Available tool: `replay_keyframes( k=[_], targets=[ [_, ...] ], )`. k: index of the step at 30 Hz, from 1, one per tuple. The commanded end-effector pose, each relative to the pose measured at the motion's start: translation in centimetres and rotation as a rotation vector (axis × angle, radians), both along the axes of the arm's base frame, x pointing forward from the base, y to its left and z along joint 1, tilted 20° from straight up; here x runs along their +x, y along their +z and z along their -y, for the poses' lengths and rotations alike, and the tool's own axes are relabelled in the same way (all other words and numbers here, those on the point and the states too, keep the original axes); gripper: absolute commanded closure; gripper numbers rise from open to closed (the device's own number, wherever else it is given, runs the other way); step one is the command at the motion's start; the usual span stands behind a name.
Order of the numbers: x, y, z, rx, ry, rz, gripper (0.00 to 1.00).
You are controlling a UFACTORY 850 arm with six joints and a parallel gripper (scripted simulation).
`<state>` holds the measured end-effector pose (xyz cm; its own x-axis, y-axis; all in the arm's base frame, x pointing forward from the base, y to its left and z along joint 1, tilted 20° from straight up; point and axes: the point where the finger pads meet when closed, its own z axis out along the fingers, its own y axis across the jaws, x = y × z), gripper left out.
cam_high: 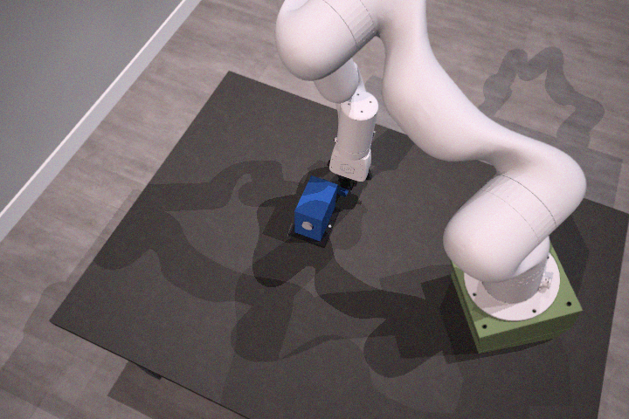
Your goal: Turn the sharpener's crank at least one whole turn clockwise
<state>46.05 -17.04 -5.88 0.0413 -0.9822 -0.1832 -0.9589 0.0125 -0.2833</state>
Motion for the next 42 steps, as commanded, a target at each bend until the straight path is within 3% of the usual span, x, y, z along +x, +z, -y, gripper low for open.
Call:
replay_keyframes(
  k=[1, 32, 42],
  targets=[
    [-0.2, 0.5, 0.1, 0.0, 0.0, 0.001, 1.0],
    [-0.4, 1.2, 0.3, 0.0, 0.0, 0.001, 1.0],
    [-0.5, 2.3, 0.5, 0.0, 0.0, 0.001, 1.0]
  ],
)
